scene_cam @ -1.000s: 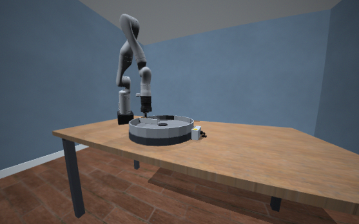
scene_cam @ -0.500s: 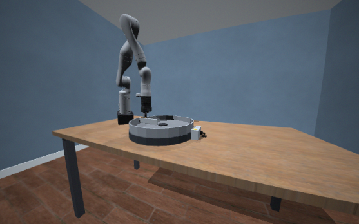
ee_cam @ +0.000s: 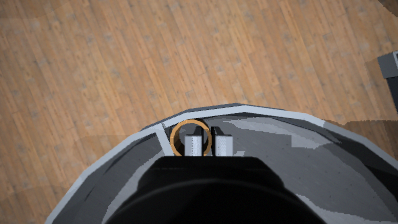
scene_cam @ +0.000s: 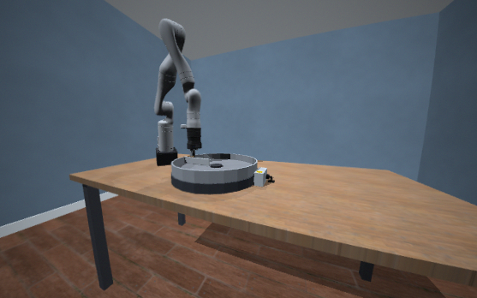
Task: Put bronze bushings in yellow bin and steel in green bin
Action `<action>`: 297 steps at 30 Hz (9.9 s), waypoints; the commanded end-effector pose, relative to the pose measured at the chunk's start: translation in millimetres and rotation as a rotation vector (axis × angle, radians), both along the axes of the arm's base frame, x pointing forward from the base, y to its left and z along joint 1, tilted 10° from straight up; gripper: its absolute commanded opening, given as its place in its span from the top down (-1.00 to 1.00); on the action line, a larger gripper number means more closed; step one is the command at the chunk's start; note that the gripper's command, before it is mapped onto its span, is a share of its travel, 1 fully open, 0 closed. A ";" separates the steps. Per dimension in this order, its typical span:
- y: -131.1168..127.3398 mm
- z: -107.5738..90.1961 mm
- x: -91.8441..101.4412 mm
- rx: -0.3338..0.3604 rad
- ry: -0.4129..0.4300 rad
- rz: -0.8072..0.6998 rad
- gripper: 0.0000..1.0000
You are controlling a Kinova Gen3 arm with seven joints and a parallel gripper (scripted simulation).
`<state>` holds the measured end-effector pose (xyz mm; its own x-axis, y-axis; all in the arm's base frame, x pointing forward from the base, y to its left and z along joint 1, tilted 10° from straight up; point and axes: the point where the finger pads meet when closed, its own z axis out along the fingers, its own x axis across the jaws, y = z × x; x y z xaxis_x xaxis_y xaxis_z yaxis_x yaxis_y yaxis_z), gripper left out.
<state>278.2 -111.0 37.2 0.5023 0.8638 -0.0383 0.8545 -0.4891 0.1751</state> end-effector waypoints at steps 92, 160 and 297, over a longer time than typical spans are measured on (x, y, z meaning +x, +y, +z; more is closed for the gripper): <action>2.9 23.3 -2.7 -0.005 0.002 -0.003 1.00; 5.2 41.6 -5.1 -0.005 0.002 -0.003 1.00; 352.4 58.0 93.0 0.135 -0.127 -1.033 1.00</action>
